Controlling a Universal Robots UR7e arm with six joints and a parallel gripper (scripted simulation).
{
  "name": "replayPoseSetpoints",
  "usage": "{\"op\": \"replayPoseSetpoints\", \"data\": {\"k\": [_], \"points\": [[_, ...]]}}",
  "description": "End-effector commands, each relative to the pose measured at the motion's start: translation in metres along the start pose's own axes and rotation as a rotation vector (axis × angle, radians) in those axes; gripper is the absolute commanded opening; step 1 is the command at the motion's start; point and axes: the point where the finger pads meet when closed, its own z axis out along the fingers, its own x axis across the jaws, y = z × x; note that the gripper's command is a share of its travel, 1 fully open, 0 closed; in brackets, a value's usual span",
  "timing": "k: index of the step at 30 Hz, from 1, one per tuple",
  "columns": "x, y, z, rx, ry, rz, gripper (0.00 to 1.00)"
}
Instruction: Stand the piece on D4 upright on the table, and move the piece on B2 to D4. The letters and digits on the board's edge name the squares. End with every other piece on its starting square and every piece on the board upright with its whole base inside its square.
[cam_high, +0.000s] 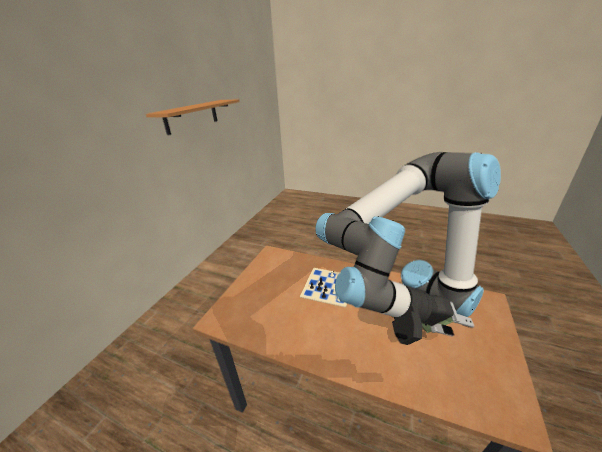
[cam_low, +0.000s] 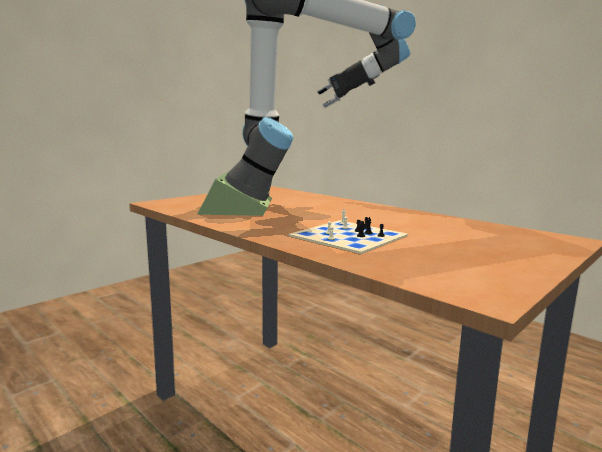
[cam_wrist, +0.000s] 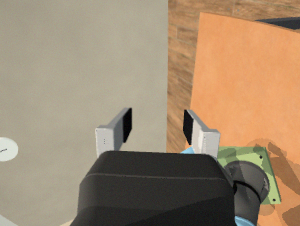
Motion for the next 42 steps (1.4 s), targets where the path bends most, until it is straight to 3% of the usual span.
{"op": "replayPoseSetpoints", "data": {"k": [1, 26, 34, 42], "points": [[0.000, 0.000, 0.000, 0.001, 0.000, -0.001, 1.00], [0.002, -0.001, -0.003, 0.002, 0.000, -0.007, 1.00], [0.009, -0.006, -0.010, 0.006, 0.000, -0.028, 1.00], [0.029, -0.017, -0.032, 0.016, -0.002, -0.088, 1.00]]}}
